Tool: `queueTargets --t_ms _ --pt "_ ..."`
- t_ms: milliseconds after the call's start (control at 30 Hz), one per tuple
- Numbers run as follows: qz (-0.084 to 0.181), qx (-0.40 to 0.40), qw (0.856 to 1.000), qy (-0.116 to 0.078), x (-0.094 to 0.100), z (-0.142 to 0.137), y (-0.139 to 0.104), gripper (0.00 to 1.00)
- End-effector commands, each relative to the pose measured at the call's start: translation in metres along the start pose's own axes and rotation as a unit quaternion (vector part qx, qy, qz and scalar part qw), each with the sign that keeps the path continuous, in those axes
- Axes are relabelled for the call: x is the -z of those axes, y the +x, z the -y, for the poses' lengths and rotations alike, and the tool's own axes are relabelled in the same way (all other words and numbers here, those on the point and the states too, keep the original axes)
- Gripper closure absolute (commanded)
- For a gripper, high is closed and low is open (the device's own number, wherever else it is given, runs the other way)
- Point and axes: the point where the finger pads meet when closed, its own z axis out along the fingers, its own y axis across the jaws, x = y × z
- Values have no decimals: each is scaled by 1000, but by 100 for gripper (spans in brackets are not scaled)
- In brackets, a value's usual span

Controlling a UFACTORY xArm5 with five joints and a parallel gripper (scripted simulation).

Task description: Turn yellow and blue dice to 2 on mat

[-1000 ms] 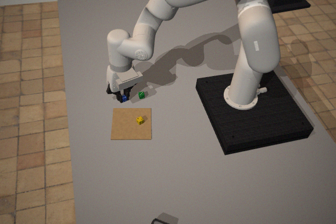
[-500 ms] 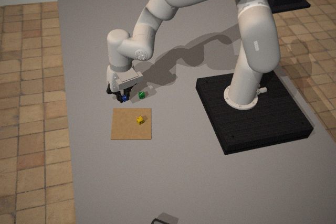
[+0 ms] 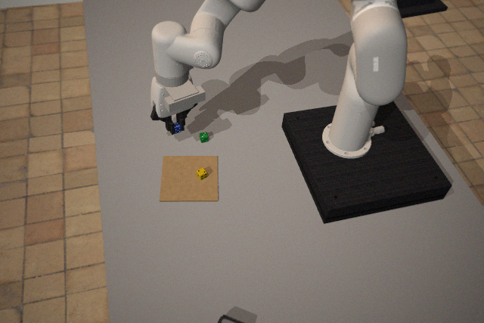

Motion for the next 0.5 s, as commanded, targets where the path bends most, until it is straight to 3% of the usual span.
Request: queueTargets --t_ms 0,167,467 --pt "0 0 1000 0 26 0 1 85" --pt "0 0 1000 0 45 0 1 85" --pt "0 0 1000 0 47 0 1 85"
